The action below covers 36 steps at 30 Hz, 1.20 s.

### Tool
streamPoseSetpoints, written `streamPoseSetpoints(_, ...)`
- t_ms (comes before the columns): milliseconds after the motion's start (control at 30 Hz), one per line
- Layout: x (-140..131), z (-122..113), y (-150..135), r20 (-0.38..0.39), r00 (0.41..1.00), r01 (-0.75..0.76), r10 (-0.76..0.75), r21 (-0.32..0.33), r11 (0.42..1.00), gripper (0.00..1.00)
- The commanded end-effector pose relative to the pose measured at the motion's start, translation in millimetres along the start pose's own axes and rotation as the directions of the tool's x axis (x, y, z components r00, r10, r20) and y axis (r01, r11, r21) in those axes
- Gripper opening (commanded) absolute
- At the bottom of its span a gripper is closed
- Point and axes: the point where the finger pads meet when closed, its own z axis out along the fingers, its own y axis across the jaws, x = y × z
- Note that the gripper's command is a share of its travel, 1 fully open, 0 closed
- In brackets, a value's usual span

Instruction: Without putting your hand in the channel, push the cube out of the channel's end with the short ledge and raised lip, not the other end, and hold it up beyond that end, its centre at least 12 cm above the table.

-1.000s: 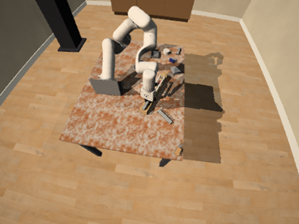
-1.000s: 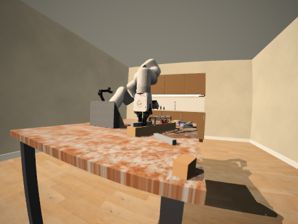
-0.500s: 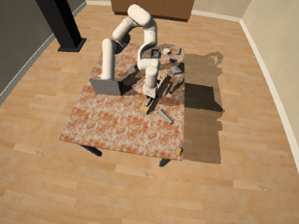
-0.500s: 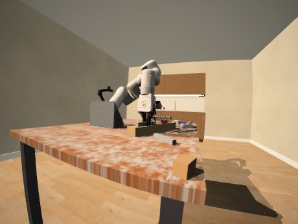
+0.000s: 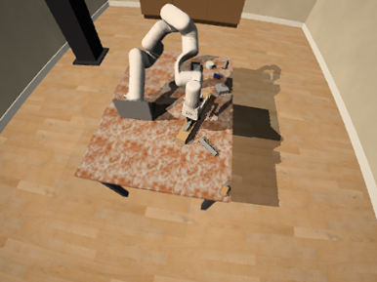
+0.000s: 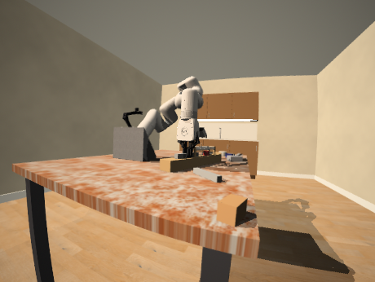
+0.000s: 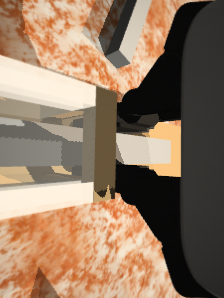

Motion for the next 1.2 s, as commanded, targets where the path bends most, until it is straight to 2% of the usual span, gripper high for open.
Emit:
streamPoseSetpoints(0, 0.1, -2.0, 1.2, 0.002, 1.0, 0.0, 0.0, -0.004, 1.0, 0.0)
streamPoseSetpoints(333, 0.1, -2.0, 1.2, 0.002, 1.0, 0.0, 0.0, -0.004, 1.0, 0.0)
streamPoseSetpoints(367, 0.1, -2.0, 1.2, 0.002, 1.0, 0.0, 0.0, -0.004, 1.0, 0.38)
streamPoseSetpoints(1167, 0.1, -2.0, 1.2, 0.002, 1.0, 0.0, 0.0, -0.004, 1.0, 0.38)
